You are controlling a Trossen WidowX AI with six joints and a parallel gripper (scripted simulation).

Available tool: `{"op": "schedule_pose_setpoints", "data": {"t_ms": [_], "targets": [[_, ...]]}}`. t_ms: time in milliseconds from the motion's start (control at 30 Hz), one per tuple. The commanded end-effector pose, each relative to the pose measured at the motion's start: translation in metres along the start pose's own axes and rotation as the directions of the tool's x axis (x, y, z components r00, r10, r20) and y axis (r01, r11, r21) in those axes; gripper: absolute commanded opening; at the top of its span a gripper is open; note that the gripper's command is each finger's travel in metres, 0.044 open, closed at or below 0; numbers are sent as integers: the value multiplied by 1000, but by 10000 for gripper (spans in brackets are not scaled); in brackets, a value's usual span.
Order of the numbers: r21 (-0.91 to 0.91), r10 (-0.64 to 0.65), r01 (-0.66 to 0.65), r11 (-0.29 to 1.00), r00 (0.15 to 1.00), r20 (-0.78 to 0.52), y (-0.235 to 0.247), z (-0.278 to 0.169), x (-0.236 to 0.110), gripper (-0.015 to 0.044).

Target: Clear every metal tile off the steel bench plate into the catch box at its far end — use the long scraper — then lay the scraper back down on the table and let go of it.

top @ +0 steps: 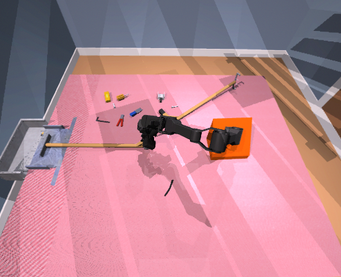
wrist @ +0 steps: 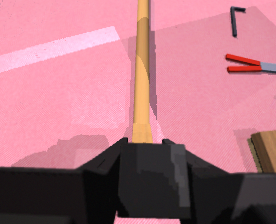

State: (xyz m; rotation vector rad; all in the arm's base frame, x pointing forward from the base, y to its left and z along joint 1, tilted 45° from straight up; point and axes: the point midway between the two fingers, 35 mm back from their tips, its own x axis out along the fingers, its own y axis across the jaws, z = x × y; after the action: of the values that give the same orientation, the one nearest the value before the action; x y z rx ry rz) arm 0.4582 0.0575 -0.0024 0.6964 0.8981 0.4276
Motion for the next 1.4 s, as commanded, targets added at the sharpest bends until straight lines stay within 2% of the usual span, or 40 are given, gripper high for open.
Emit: {"op": "schedule_pose_setpoints", "data": {"t_ms": [0, 1367], "targets": [[-3, -3, 3, 1000, 1000, 15, 1, 10, 2, 0], [-5, -1, 1, 1000, 1000, 17, 3, 43, 29, 0]]}}
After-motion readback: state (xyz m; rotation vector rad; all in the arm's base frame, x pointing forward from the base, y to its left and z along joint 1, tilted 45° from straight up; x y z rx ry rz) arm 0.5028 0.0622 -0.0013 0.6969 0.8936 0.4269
